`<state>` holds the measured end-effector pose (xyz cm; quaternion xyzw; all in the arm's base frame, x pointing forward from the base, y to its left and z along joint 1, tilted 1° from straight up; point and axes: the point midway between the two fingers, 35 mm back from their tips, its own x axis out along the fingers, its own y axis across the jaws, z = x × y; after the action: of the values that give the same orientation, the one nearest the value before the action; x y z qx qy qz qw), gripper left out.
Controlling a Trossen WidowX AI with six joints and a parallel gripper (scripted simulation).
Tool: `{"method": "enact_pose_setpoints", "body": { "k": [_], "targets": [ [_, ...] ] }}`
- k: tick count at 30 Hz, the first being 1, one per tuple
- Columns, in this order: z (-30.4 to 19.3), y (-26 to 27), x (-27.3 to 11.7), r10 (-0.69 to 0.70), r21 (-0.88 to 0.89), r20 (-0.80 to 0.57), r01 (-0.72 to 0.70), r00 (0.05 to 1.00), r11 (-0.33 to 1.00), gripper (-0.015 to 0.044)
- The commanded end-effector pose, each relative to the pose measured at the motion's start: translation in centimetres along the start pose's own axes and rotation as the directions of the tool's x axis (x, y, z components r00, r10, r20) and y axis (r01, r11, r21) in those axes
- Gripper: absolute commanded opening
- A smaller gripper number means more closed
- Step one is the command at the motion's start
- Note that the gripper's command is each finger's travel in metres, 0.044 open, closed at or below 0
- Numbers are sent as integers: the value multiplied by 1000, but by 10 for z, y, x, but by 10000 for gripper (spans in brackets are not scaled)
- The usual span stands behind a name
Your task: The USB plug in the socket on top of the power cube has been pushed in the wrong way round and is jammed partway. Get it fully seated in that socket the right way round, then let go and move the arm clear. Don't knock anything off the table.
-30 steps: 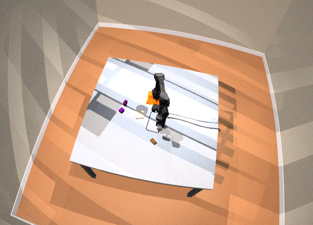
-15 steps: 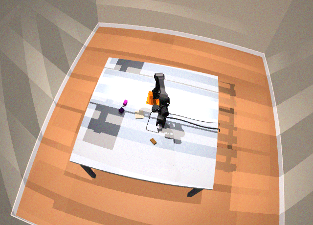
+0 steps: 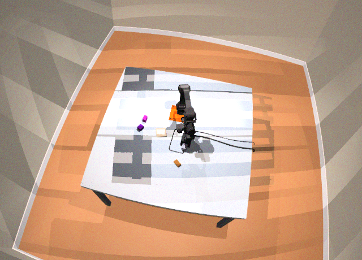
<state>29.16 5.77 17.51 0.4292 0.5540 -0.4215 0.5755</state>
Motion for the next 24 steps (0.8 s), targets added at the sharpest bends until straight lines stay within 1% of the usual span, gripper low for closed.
{"method": "enact_pose_setpoints", "body": {
  "k": [1,12,24],
  "targets": [
    [0,0,0,1,-118,0,-1,1000,993,0],
    [0,0,0,1,-395,0,-1,1000,919,0],
    [0,0,0,1,-659,0,-1,1000,752,0]
  ]
}}
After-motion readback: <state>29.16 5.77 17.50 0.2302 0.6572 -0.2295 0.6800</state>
